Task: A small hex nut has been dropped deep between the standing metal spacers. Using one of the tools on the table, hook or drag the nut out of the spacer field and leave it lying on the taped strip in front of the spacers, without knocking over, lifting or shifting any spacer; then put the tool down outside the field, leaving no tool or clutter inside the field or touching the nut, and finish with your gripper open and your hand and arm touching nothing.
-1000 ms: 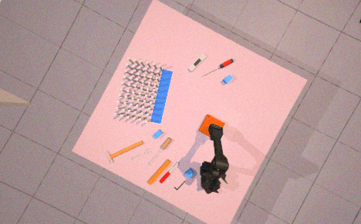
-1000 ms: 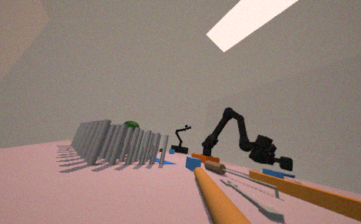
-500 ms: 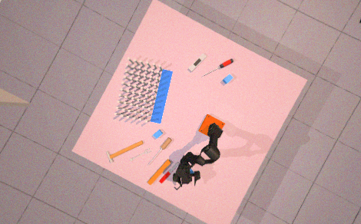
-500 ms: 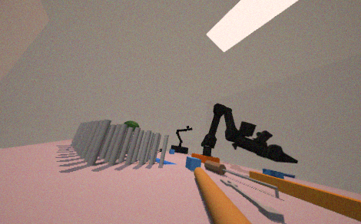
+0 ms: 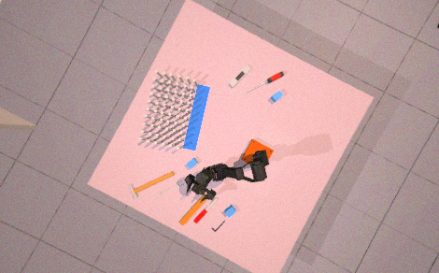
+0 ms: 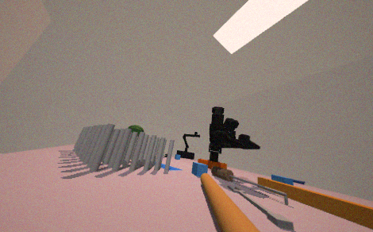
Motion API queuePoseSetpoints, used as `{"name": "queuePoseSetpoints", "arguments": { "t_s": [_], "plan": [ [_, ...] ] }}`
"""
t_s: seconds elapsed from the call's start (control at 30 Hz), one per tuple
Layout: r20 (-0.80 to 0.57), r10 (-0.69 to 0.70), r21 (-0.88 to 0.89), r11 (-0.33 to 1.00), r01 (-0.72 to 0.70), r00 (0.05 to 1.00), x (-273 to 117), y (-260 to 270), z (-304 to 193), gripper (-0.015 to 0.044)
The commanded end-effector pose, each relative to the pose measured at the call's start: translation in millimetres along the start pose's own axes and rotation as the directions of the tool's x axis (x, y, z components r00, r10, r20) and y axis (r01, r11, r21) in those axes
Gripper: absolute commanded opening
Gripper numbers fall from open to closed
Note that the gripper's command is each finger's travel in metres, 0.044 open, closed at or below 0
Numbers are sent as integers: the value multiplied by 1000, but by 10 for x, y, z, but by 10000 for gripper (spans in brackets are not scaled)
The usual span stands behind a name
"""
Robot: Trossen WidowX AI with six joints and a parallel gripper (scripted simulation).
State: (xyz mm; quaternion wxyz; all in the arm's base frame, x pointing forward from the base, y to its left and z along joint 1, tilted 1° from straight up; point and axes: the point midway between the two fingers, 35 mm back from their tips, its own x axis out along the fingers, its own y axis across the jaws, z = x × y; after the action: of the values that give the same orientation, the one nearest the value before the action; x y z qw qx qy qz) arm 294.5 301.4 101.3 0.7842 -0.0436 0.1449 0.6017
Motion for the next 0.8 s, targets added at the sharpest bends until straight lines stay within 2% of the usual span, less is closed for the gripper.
{"name": "queuePoseSetpoints", "arguments": {
  "t_s": [0.0, 0.17, 0.33, 0.57, 0.77],
  "plan": [
    [4, -157, 53, 986, 156, 988, -328, -461, 19, 440],
    [16, -382, 150, 915, 376, 924, -923, -1092, 29, 440],
    [11, -588, 251, 785, 567, 809, -1639, -1601, -25, 440],
    [-58, -815, 368, 520, 771, 577, -2784, -2051, -310, 440],
    [-141, -932, 446, 241, 862, 334, -3821, -2140, -615, 440]
  ]
}}
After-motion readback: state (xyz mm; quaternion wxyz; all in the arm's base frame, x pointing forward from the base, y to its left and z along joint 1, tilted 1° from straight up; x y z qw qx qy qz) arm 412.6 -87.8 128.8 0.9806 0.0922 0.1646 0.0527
